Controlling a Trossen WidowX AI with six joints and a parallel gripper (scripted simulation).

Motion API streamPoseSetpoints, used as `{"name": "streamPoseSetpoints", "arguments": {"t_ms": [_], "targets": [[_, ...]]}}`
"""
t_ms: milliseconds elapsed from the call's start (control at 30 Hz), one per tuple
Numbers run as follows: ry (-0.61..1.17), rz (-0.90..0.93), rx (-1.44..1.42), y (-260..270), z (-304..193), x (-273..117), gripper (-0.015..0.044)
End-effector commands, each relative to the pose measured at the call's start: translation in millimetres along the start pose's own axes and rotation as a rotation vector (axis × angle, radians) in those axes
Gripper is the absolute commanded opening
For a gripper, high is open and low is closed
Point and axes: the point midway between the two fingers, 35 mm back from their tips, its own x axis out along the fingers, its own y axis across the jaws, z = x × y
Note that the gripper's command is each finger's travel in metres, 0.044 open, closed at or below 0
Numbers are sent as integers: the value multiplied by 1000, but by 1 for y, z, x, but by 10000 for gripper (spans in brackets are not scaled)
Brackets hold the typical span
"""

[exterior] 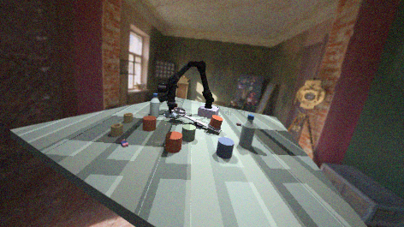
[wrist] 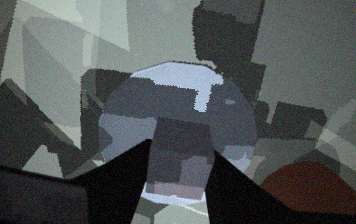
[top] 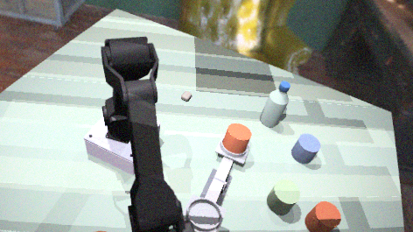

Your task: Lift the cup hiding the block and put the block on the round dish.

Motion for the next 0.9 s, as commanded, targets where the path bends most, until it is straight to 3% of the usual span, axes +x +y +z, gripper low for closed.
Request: {"name": "streamPoseSetpoints", "arguments": {"t_ms": [0,433,567,700,867], "targets": [[-2,0,0,0,0,0,105],[-6,0,7,1,2,-8,440],[3,4,-1,1,0,-50,440],[5,5,-5,1,-1,-60,440],[-1,0,3,1,-3,-100,440]]}}
